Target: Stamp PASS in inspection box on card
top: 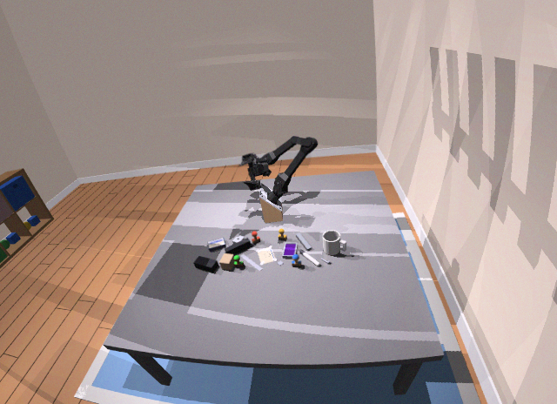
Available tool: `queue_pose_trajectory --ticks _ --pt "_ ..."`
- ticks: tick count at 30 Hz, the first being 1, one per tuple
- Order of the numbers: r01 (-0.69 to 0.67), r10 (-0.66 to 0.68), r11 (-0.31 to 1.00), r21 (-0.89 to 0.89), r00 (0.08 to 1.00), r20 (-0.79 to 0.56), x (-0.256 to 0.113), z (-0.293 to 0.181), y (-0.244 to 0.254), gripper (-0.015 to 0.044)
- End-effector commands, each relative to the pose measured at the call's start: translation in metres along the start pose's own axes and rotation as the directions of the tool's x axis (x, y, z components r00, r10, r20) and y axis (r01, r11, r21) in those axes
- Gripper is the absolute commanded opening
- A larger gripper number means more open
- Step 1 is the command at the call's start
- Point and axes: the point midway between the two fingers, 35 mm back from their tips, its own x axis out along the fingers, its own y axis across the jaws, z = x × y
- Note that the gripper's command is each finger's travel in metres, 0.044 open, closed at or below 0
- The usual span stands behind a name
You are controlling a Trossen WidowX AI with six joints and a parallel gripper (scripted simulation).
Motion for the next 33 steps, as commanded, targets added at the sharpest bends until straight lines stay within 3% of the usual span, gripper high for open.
queue_pose_trajectory --ticks 1,3,7,12,17,26,33 --pt "-0.013 0.013 1.000 -0.002 1.000 -0.008 0.001 -0.002 0.002 0.0374" --pt "-0.105 0.105 0.994 0.010 0.993 -0.052 0.007 -0.012 0.011 0.0321" --pt "-0.302 0.311 0.932 0.202 0.950 -0.017 0.039 -0.024 0.007 0.0223" --pt "-0.515 0.560 0.754 0.408 0.829 0.012 0.087 -0.031 0.021 0.0223" --pt "-0.627 0.748 0.544 0.557 0.663 0.016 0.130 -0.033 0.048 0.0223" --pt "-0.619 0.971 0.183 0.764 0.234 -0.044 0.211 -0.022 0.133 0.0223" --pt "-0.476 0.978 0.090 0.875 -0.126 -0.169 0.244 -0.001 0.228 0.0223"
